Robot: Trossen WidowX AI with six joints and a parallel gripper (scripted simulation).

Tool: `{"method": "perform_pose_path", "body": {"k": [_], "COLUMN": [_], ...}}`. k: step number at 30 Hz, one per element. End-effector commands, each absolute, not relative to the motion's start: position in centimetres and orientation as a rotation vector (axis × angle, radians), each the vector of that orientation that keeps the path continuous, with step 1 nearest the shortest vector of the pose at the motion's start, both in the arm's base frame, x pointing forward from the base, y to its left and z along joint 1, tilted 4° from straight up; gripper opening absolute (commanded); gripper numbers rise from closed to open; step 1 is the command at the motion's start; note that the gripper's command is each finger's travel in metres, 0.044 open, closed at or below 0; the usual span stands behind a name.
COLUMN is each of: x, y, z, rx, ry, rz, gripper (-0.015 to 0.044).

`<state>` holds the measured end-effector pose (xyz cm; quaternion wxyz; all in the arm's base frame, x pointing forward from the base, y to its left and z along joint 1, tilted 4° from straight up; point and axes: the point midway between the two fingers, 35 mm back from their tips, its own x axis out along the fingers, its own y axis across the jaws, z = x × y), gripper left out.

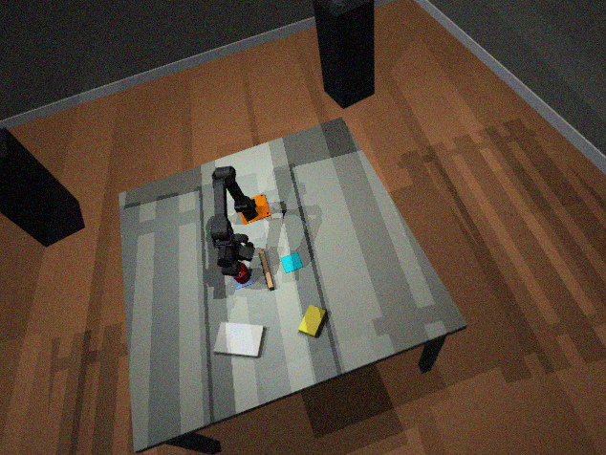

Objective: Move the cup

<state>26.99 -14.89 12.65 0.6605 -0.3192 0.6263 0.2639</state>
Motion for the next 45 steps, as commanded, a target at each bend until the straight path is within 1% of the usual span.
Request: {"method": "perform_pose_path", "body": {"k": [1, 25, 29, 36, 45], "x": [26.9, 26.9, 27.0, 27.0, 27.0], "y": [-14.9, -15.0, -15.0, -15.0, -15.0], "z": [11.8, 8.8, 9.0, 9.0, 10.3], "rx": [-0.723, -0.723, -0.72, -0.72, -0.721], "ry": [1.424, 1.424, 1.42, 1.42, 1.421], "rz": [0.602, 0.602, 0.6, 0.6, 0.6], "gripper": [0.0148, 0.0148, 0.0043, 0.0, 0.0]}}
